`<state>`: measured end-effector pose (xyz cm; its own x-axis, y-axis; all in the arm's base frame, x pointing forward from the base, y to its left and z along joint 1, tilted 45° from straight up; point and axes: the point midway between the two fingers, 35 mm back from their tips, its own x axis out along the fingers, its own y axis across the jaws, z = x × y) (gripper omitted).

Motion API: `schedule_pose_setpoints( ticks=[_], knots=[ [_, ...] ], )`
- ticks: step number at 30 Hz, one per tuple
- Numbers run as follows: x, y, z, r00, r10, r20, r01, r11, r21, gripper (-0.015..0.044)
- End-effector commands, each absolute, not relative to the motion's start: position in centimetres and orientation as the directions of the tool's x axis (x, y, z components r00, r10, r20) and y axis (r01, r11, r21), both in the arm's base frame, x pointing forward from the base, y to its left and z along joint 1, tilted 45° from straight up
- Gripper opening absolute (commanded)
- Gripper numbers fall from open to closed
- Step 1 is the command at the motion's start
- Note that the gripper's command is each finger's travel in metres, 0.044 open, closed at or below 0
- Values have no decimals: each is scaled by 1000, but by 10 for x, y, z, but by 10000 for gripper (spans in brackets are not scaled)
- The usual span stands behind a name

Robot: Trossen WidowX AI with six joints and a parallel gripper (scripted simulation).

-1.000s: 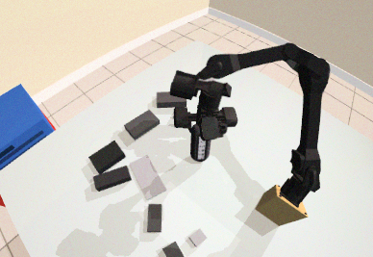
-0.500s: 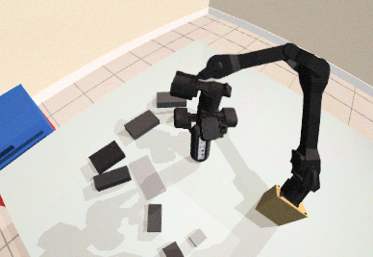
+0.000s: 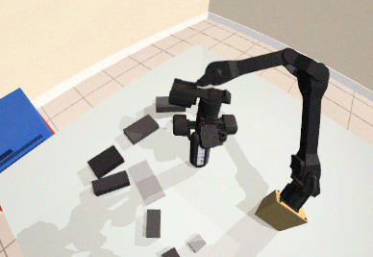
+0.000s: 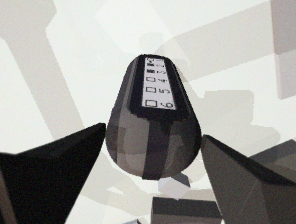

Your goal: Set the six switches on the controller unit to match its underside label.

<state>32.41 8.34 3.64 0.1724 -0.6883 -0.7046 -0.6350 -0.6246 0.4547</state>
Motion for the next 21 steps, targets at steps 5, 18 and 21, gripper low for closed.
schedule_pose_setpoints(
  ticks=[5, 18, 21],
  knots=[
    [315, 87, 29, 159, -687, -709, -634, -622, 460, 338],
    [307, 91, 23, 158, -686, -710, -634, -622, 460, 338],
    [305, 91, 22, 158, -686, -710, -634, -622, 460, 338]
  ],
)
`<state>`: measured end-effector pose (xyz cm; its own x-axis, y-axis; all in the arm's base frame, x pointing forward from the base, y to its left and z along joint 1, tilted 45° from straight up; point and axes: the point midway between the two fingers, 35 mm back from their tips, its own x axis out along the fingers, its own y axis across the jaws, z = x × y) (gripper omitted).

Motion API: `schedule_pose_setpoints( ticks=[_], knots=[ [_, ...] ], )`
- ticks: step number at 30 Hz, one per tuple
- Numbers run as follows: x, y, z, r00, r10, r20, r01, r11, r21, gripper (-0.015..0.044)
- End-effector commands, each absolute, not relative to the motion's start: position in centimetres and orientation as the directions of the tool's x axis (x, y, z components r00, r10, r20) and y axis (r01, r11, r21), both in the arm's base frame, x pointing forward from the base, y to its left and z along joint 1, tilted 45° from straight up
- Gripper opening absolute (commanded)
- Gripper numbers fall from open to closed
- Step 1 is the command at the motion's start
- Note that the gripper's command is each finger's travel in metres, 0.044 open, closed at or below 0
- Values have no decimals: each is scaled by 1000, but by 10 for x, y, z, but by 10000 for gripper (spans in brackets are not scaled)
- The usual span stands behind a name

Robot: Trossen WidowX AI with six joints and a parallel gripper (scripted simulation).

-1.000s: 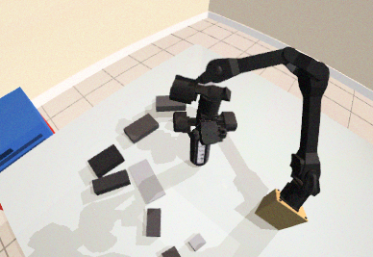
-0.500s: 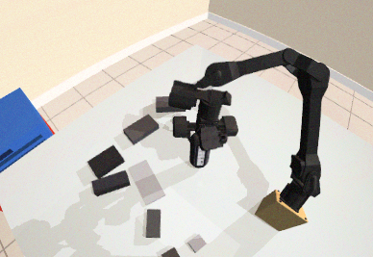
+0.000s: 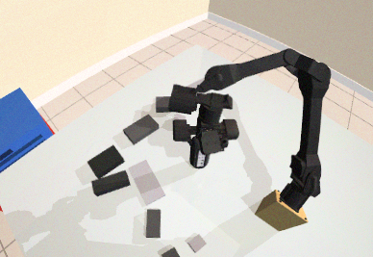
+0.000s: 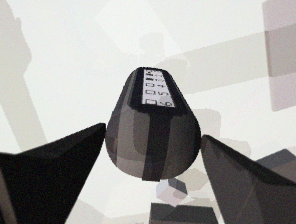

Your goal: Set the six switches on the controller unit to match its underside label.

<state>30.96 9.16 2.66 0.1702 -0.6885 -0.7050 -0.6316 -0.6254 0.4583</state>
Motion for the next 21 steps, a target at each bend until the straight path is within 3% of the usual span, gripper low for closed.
schedule_pose_setpoints(
  ticks=[1, 21],
  knots=[
    [304, 92, 22, 158, -686, -710, -634, -622, 460, 338],
    [292, 97, 12, 158, -686, -710, -633, -622, 460, 338]
  ],
)
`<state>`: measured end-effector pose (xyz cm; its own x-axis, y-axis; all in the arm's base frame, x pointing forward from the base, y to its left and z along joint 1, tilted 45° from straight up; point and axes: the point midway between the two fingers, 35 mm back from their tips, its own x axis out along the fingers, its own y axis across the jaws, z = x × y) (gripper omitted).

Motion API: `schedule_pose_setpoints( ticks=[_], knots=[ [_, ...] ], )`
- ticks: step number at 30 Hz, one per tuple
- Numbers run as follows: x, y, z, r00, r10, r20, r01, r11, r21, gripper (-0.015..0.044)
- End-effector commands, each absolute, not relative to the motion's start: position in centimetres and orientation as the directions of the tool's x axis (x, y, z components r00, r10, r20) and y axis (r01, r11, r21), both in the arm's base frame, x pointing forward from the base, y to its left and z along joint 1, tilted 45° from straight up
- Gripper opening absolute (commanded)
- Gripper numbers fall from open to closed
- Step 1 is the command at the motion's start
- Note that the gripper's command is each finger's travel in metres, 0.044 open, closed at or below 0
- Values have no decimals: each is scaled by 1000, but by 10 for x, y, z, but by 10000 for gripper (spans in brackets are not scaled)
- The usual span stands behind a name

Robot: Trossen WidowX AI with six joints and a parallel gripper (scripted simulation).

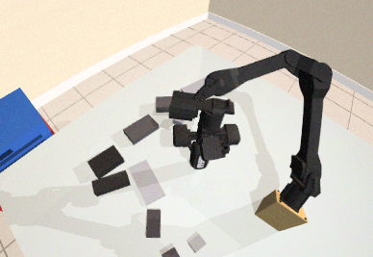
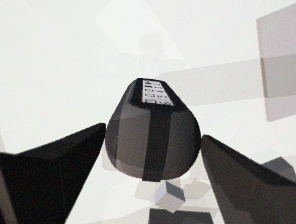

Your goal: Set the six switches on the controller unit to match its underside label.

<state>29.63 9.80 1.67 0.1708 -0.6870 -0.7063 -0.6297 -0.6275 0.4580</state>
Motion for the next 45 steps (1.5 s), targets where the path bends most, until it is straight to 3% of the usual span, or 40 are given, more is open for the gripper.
schedule_pose_setpoints(
  ticks=[1, 45],
  knots=[
    [292, 97, 11, 158, -686, -710, -633, -622, 460, 338],
    [266, 105, -13, 157, -685, -711, -633, -623, 460, 338]
  ],
)
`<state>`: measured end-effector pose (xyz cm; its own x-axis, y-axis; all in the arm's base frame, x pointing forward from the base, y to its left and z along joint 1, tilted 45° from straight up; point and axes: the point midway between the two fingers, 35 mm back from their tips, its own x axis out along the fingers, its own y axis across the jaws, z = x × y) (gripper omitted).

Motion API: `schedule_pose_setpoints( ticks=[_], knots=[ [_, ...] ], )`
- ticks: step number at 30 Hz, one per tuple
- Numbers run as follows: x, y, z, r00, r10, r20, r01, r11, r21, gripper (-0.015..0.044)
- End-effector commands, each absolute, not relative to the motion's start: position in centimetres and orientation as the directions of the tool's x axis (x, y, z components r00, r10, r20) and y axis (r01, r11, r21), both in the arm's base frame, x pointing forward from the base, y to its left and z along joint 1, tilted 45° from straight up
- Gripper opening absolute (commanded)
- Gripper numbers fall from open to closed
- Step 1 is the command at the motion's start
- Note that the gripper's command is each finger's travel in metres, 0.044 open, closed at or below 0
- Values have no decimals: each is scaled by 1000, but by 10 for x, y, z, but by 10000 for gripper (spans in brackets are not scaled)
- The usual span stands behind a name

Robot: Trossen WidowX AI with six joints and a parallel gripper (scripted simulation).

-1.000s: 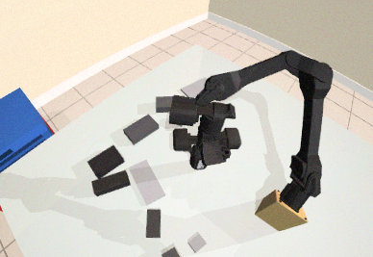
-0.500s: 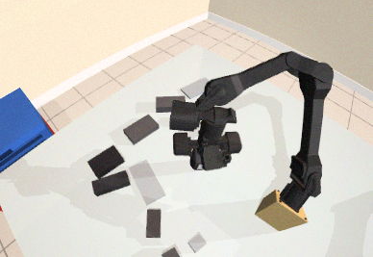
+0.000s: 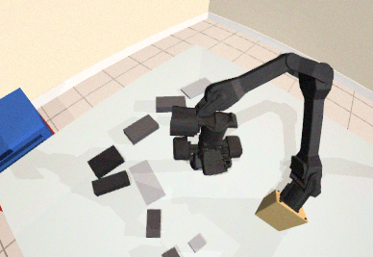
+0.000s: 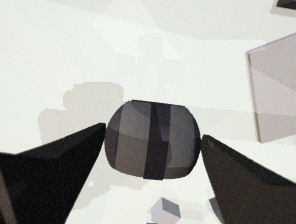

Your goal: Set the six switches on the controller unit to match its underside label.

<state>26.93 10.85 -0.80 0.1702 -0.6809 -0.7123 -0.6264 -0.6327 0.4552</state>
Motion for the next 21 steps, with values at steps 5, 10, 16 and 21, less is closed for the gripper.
schedule_pose_setpoints(
  ticks=[5, 10, 16, 21],
  knots=[
    [264, 105, -16, 157, -685, -711, -633, -623, 460, 338],
    [261, 106, -19, 157, -685, -711, -633, -623, 460, 338],
    [258, 106, -23, 157, -685, -711, -633, -623, 460, 338],
    [255, 107, -26, 157, -685, -711, -633, -623, 460, 338]
  ],
)
